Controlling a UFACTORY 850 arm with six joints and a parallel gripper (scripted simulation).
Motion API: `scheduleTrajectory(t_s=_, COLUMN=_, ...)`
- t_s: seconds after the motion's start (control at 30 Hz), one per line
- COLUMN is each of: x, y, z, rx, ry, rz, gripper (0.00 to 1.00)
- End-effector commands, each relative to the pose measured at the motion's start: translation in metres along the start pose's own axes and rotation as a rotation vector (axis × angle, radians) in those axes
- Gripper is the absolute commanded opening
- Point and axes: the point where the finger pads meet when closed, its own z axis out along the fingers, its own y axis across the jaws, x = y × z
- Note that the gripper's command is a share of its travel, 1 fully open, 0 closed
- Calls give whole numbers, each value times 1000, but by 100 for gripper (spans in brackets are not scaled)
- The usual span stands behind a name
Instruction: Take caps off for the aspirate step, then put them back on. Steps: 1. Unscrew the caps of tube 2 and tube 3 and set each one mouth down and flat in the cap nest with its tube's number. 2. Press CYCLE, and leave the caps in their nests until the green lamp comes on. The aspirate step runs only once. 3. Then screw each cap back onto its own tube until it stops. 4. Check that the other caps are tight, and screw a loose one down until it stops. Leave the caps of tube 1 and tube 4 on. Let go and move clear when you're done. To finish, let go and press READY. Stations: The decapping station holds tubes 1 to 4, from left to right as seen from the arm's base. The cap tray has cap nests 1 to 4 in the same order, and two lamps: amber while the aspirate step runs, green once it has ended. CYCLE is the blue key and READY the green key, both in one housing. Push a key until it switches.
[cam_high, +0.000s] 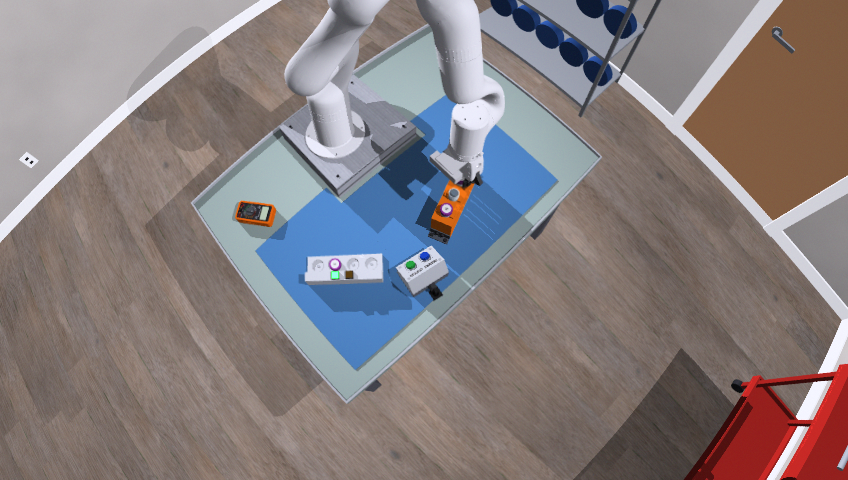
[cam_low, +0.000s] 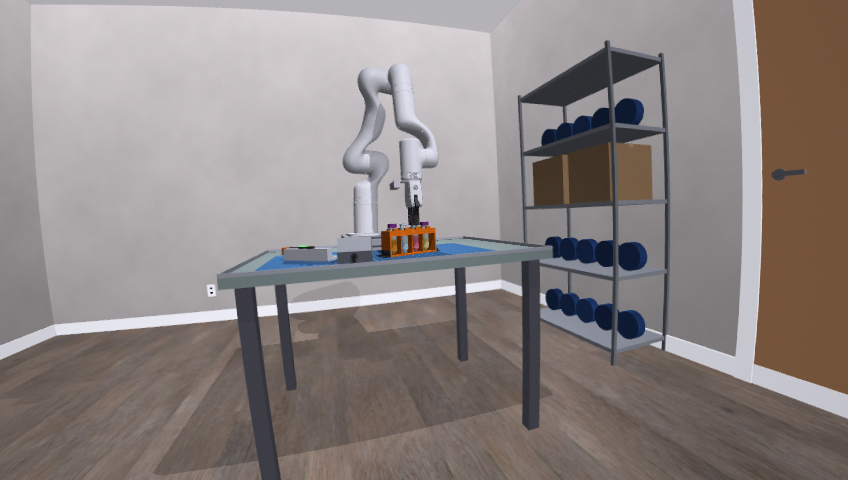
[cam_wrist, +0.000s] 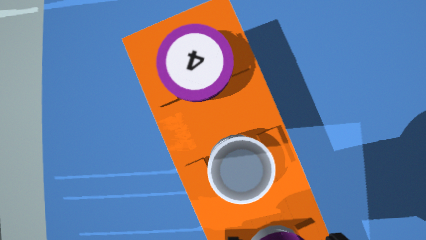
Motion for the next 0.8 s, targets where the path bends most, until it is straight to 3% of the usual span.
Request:
scheduleTrajectory(t_s=0.0, x=0, y=-1, z=-1, rx=3, ry=1, rz=1, gripper=46)
scheduleTrajectory(t_s=0.13, x=0, y=-1, z=-1, rx=3, ry=1, rz=1, gripper=46)
scheduleTrajectory(t_s=0.77, x=-1, y=-1, z=-2, rx=2, ry=2, rz=-679, gripper=46)
